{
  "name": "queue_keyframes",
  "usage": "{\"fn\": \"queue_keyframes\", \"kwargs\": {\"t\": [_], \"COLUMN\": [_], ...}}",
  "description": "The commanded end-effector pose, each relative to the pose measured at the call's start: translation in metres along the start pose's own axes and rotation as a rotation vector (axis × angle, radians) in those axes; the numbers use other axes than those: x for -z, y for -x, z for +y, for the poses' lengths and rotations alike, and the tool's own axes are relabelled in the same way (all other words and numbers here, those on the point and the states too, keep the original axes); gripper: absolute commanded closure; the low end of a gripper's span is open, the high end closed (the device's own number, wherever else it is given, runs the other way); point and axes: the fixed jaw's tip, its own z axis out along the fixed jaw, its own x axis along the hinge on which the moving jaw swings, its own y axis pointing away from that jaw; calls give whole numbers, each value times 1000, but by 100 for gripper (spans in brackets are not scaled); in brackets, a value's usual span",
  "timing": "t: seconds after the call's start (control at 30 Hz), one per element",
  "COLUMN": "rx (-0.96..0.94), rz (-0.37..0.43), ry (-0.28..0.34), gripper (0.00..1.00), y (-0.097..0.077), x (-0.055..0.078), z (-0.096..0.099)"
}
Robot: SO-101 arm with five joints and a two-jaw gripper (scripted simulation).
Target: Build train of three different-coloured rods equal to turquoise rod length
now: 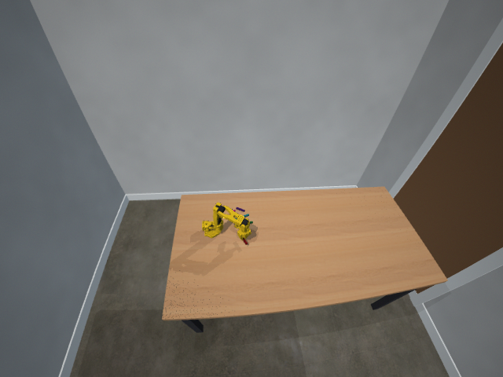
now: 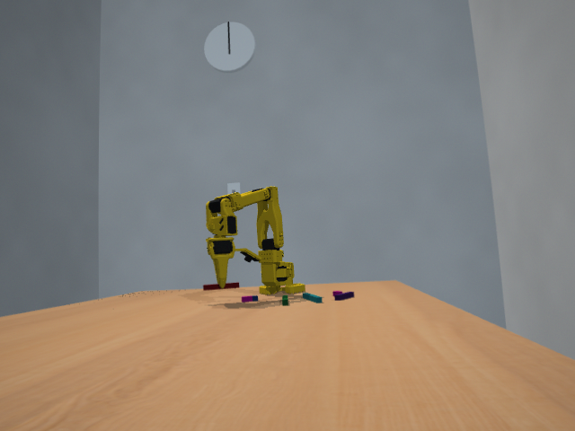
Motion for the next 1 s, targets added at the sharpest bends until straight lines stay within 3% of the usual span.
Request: {"fn": "queue_keyframes", "kwargs": {"t": [0.0,0.97], "rx": [-6,-6], "rz": [70,77], "ry": [-51,-57], "gripper": [100,100], "y": [-6,-6], "x": [12,14], "z": [-8,-10]}}
